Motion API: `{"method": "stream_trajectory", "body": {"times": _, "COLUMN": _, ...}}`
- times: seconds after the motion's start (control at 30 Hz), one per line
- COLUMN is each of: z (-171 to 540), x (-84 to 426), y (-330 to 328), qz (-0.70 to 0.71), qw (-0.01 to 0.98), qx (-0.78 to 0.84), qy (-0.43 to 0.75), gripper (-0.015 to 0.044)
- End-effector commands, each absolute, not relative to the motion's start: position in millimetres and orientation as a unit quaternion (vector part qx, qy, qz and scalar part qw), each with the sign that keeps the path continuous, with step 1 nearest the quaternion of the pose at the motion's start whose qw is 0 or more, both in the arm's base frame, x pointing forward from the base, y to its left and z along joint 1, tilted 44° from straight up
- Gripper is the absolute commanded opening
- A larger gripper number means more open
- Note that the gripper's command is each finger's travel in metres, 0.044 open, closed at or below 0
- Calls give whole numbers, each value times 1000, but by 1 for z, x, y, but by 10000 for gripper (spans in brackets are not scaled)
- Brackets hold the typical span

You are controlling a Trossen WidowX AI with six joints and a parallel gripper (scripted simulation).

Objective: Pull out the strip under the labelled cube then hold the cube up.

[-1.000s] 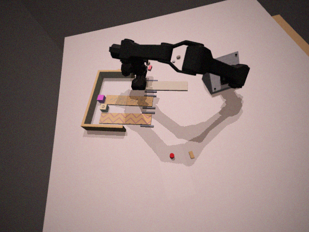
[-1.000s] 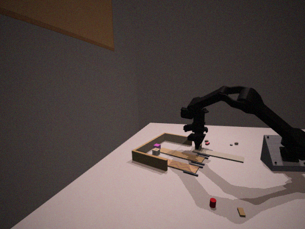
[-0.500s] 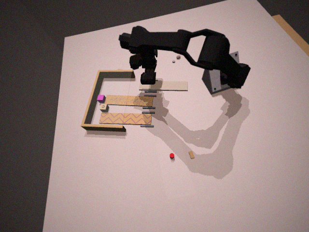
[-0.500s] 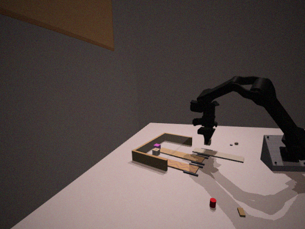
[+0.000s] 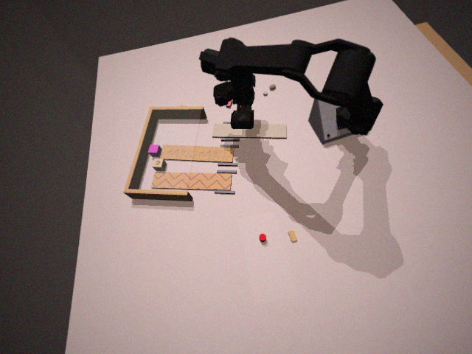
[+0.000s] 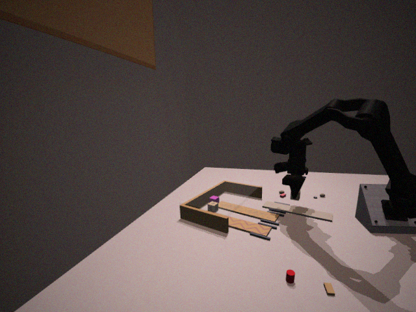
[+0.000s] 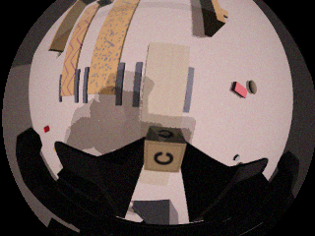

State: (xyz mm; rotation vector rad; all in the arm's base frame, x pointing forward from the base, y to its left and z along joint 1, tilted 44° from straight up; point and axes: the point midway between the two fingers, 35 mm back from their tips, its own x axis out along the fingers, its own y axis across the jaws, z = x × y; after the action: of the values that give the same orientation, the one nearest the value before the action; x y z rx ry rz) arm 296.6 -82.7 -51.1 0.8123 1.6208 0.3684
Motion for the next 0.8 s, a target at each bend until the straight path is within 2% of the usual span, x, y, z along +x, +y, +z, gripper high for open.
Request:
{"method": "stream_trajectory", "body": {"times": 0.0, "z": -49, "x": 291, "y": -84, "qz": 158, "qw": 604, "qx": 349, "qy": 699, "gripper": 0}}
{"method": "stream_trajectory", "body": {"times": 0.23, "z": -24, "x": 292, "y": -107, "qz": 157, "qw": 604, "qx": 348, "qy": 700, "gripper": 0}}
{"method": "stream_trajectory", "body": {"times": 0.77, "z": -23, "x": 291, "y": -108, "qz": 157, "qw": 604, "qx": 348, "qy": 700, "gripper": 0}}
